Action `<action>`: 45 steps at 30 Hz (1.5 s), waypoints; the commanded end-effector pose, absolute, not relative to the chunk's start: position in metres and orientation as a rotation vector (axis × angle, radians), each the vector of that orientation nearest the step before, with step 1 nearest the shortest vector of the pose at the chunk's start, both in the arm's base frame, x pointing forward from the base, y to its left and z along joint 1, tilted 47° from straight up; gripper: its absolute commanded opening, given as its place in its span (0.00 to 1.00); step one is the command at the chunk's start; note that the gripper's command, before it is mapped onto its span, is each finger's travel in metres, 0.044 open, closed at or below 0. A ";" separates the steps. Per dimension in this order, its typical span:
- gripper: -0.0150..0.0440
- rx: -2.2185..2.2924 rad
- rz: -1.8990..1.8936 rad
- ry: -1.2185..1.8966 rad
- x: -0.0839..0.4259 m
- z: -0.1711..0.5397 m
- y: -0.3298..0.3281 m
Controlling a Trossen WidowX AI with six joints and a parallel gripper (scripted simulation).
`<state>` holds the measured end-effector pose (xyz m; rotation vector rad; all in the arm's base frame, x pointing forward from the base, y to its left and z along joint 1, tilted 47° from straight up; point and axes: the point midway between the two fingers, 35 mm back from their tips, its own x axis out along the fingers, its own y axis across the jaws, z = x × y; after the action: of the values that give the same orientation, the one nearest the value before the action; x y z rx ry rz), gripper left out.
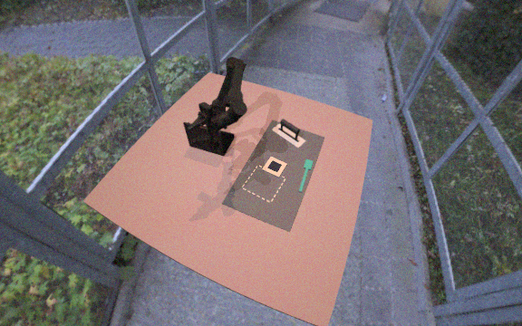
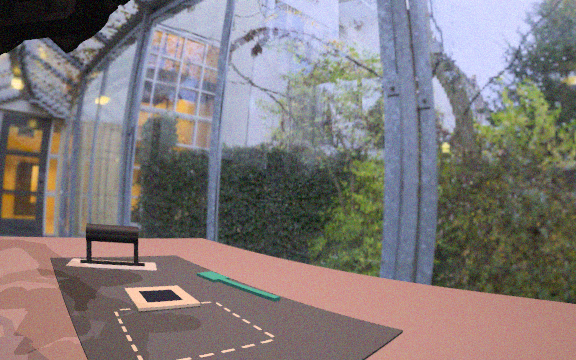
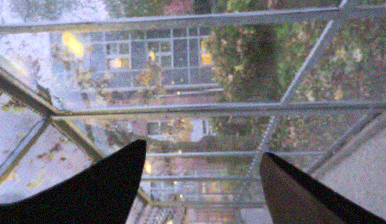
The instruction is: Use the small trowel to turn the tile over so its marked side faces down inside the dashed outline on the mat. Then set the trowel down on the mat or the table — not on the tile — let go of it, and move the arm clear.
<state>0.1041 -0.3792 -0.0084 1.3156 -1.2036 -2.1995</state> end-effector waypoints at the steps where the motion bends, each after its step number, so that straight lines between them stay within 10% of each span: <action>1: 0.71 1.365 -2.183 -1.069 0.126 -0.007 -0.376; 45: 0.71 1.499 -1.672 0.374 0.323 0.015 -0.255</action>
<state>0.3084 -0.2687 0.0108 1.5073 0.2654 -1.7453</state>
